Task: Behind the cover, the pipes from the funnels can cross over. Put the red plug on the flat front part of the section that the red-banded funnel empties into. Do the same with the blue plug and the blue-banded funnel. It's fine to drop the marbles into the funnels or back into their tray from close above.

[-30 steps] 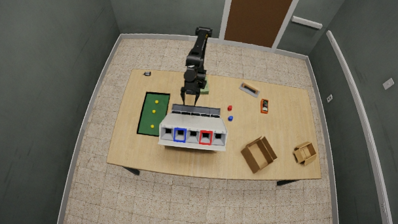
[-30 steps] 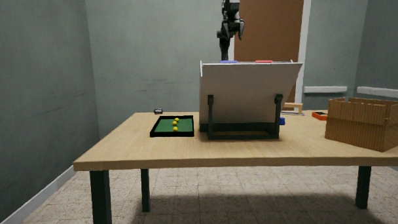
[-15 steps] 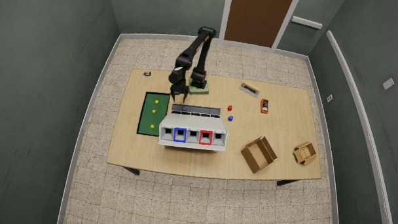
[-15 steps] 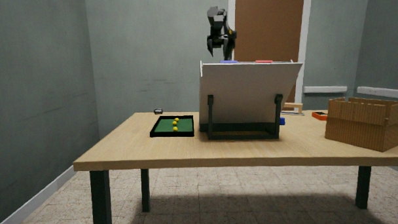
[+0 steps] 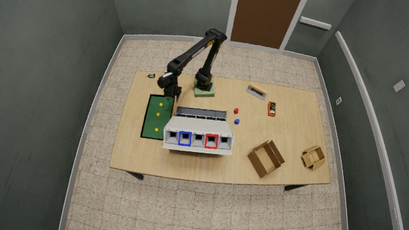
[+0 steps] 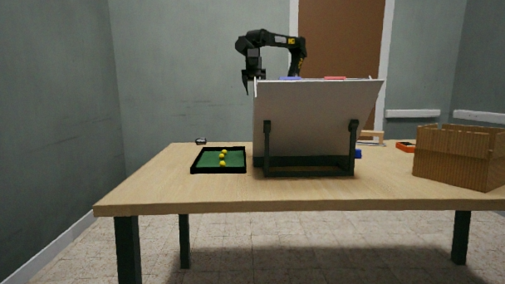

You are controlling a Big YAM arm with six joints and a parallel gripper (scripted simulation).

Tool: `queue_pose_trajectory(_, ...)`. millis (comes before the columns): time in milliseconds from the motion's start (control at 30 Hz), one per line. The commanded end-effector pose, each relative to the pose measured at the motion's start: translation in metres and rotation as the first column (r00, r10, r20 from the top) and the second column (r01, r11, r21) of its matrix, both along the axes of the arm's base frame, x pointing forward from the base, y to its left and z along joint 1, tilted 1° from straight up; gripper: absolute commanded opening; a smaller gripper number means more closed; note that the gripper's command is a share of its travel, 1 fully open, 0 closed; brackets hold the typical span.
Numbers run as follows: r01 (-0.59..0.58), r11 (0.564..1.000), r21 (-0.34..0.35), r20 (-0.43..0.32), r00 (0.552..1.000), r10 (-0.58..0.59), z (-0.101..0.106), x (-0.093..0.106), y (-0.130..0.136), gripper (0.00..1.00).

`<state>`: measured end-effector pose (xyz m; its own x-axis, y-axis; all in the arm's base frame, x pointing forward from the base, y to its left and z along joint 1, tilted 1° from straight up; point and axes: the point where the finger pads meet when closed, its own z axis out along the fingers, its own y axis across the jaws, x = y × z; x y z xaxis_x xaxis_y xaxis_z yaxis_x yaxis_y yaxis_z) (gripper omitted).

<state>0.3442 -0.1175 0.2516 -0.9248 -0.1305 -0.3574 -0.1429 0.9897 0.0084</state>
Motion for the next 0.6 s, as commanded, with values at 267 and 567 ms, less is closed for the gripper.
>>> queue_pose_trajectory(267,-0.058,0.997,-0.046,-0.162,0.986,0.05,-0.069,-0.038,-0.076,0.56)
queue_pose_trajectory(567,-0.062,0.996,-0.057,-0.26,0.964,0.046,-0.109,-0.063,-0.12,0.56)
